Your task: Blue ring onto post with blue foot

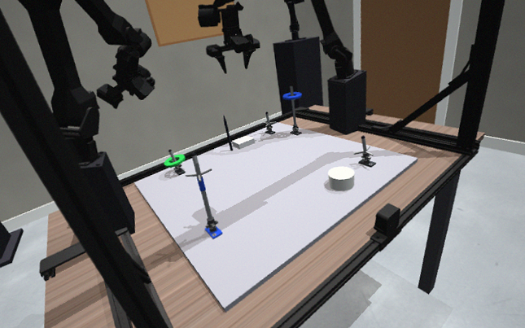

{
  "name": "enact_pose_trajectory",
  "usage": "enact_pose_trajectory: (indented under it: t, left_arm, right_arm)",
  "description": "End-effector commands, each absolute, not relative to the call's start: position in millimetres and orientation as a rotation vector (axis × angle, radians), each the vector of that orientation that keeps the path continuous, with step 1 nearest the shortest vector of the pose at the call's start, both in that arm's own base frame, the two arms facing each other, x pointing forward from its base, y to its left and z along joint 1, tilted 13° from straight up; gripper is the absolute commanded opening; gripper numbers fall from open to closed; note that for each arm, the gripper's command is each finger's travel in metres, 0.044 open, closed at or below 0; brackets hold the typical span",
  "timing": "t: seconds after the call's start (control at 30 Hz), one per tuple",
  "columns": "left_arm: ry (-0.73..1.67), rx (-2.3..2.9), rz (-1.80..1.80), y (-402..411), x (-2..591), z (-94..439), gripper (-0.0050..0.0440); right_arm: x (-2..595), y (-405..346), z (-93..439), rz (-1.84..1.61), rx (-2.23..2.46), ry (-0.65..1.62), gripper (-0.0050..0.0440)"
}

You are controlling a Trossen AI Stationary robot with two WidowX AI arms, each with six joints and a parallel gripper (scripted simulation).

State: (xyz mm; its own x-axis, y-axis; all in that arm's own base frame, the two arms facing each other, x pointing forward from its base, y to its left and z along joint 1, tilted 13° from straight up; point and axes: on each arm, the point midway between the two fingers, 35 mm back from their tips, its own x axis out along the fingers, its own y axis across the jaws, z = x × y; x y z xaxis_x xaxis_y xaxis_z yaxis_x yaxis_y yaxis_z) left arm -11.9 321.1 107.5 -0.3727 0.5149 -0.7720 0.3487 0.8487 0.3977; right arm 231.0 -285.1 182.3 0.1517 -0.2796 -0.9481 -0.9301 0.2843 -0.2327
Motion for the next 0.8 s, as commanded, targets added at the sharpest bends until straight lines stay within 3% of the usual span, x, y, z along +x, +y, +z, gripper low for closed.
enact_pose_trajectory:
  t: [0.0,0.57,0.77]
  left_arm:
    - [1.998,0.635,0.203,321.1,-11.9,107.5,0.04]
    - [1.992,0.637,0.209,320.9,-9.9,107.9,0.04]
    - [1.795,0.693,0.344,311.2,49.8,119.5,0.04]
  right_arm:
    - [231.0,-285.1,182.3,0.697,-1.231,1.374,0.04]
    - [232.9,-283.0,181.7,0.693,-1.226,1.373,0.04]
    - [280.2,-213.1,161.2,0.602,-1.078,1.356,0.04]
